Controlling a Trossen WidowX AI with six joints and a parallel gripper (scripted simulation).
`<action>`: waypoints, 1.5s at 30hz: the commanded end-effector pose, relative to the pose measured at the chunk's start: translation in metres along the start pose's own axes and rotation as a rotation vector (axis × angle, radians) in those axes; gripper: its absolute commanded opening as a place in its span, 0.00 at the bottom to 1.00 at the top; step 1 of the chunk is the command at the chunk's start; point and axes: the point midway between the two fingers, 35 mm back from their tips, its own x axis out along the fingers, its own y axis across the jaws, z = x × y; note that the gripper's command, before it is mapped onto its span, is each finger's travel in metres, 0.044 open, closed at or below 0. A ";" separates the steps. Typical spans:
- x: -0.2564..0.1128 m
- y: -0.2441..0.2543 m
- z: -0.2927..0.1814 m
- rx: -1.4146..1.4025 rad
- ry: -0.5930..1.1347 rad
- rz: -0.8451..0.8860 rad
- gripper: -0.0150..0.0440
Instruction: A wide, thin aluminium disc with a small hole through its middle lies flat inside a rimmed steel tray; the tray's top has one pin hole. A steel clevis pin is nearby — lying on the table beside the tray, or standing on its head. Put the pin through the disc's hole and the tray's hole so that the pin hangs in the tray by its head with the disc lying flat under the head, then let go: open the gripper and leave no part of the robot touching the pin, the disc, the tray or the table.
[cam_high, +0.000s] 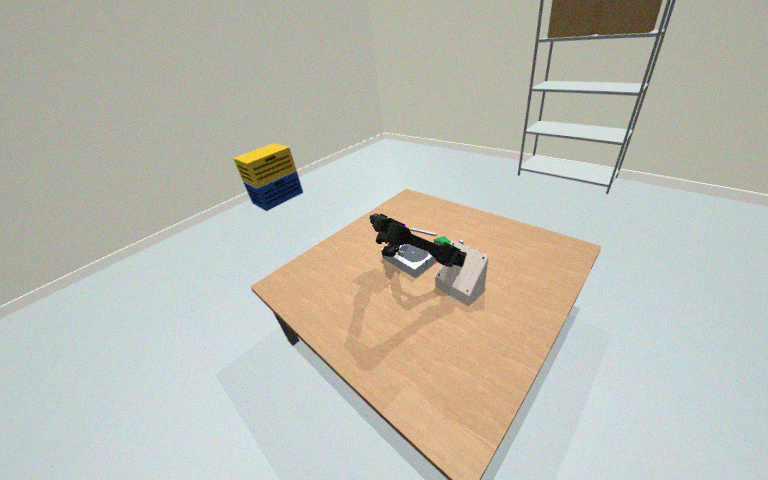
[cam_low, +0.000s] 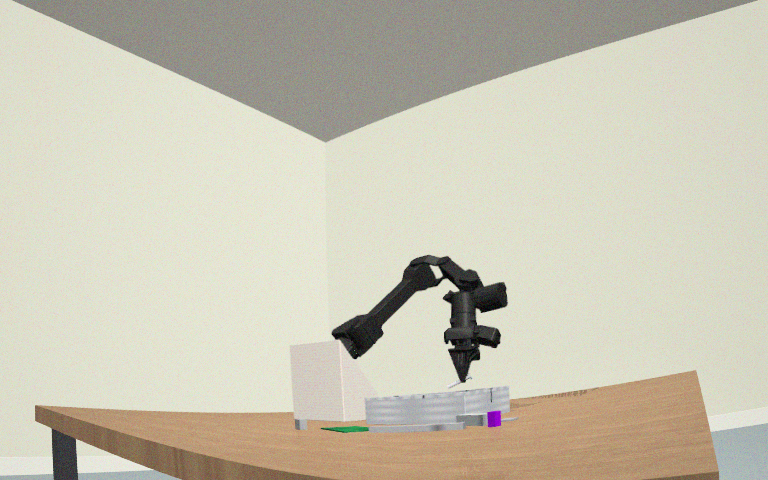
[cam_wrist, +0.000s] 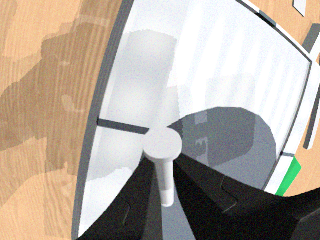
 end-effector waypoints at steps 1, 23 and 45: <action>0.001 -0.007 -0.007 0.173 0.010 0.022 0.25; -0.001 -0.032 -0.034 0.926 0.062 0.098 0.25; -0.004 -0.051 -0.060 1.678 0.152 0.177 0.25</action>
